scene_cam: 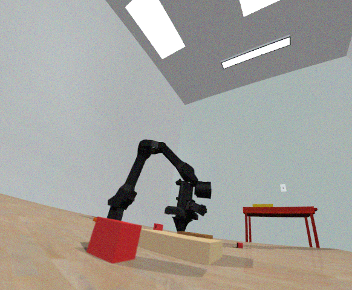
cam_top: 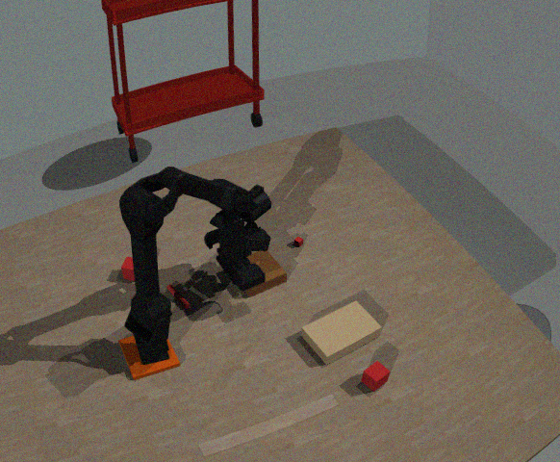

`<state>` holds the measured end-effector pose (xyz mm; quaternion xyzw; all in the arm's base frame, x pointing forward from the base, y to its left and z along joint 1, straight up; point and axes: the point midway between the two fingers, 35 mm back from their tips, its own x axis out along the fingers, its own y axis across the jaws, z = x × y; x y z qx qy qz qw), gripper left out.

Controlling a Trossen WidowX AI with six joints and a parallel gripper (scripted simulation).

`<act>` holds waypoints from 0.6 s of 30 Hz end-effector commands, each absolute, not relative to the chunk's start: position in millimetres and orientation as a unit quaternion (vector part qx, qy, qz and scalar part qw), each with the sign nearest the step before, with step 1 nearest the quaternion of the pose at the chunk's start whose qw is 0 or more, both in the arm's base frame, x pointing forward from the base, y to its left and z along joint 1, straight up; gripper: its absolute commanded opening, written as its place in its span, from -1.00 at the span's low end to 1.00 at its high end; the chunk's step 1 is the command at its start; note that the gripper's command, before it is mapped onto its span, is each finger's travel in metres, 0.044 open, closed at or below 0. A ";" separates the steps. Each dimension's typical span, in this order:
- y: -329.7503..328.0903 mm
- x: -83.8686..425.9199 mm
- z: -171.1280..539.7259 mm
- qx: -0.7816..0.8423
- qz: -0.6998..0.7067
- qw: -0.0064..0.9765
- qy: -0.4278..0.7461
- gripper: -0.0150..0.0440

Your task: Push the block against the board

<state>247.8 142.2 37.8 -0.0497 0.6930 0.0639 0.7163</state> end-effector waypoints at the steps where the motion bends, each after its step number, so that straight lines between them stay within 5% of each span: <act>1: 142.8 254.9 38.0 -0.053 0.063 0.716 0.693 -0.49; 18: 146.8 282.2 38.9 -0.053 0.063 0.717 0.692 -0.49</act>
